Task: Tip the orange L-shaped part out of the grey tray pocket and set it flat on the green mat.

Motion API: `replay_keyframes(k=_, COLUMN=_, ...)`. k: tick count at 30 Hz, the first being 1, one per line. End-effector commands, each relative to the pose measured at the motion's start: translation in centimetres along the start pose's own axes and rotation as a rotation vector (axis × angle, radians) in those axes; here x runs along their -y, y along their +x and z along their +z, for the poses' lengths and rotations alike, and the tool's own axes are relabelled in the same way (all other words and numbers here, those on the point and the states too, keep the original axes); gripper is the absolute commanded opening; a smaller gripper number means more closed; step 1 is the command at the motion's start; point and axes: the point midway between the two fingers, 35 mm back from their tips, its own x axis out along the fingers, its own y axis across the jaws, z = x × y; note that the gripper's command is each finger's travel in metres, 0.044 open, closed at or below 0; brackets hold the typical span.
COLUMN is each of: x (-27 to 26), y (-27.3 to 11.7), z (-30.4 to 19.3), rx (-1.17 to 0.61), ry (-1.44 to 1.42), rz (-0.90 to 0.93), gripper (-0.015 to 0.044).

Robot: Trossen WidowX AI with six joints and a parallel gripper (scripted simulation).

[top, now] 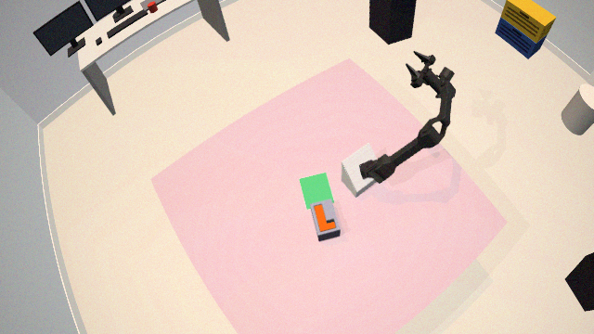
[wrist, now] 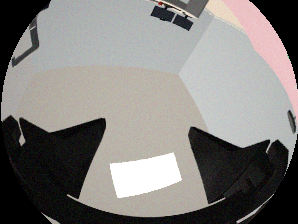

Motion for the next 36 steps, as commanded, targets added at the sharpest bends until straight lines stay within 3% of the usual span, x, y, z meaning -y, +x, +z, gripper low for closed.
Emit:
replay_keyframes(k=1, x=0.0, y=0.1, z=0.2, rx=0.01, ry=0.004, rz=0.0, gripper=0.0374)
replay_keyframes(k=9, x=1.8, y=3.0, z=0.3, rx=0.092, ry=-0.129, rz=-0.051, gripper=0.018)
replay_keyframes(k=19, x=8.9, y=12.2, z=-0.2, rx=0.161, ry=-0.378, rz=-0.286, gripper=0.018)
replay_keyframes(k=29, x=26.5, y=22.7, z=-0.9, rx=0.118, ry=-0.75, rz=-0.758, gripper=0.018)
replay_keyframes(k=36, x=41.5, y=24.6, z=-0.6, rx=0.001, ry=-0.998, rz=-1.142, gripper=0.018)
